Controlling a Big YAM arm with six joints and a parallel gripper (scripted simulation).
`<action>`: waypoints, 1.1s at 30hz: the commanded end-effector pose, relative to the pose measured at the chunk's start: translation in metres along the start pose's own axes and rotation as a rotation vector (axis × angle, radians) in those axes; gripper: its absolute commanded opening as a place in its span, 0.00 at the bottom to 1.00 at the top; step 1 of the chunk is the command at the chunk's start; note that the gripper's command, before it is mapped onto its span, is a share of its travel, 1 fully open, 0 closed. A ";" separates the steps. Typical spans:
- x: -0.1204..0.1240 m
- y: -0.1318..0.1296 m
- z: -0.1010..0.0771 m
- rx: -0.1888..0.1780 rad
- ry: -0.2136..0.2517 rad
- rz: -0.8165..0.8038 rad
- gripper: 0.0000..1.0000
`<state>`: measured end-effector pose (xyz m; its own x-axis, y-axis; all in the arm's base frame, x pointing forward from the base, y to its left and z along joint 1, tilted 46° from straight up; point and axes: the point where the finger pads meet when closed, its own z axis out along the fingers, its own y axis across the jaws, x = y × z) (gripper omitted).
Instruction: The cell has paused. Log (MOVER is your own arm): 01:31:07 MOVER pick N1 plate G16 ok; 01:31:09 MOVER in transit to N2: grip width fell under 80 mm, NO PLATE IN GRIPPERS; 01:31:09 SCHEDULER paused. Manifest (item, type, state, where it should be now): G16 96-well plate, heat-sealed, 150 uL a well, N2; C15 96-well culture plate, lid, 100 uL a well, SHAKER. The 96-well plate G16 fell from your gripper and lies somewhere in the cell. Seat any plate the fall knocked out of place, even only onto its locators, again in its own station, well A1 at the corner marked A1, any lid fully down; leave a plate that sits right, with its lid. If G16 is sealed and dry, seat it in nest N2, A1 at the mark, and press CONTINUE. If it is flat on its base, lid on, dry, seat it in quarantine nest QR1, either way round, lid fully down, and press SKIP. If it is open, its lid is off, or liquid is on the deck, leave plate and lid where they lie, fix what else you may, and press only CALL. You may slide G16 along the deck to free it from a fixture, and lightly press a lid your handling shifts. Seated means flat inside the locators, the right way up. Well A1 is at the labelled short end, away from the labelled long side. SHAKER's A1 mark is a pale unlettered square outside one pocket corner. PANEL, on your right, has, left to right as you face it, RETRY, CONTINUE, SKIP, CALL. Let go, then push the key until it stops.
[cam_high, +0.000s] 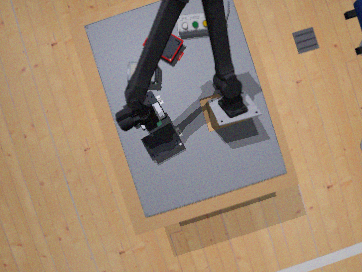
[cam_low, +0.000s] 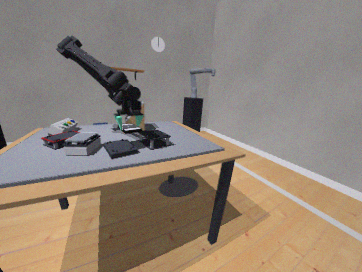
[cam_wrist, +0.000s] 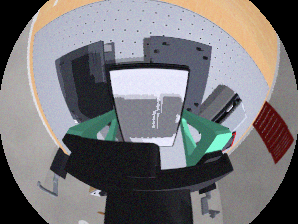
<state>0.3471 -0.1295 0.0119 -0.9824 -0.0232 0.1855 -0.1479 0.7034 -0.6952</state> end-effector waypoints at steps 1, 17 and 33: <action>-0.019 -0.024 -0.013 0.005 -0.035 0.033 0.00; -0.024 -0.047 -0.012 0.006 -0.031 0.030 0.00; -0.030 -0.069 -0.011 0.007 -0.028 0.027 0.00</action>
<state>0.3676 -0.1611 0.0409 -0.9820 -0.0246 0.1873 -0.1500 0.7042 -0.6940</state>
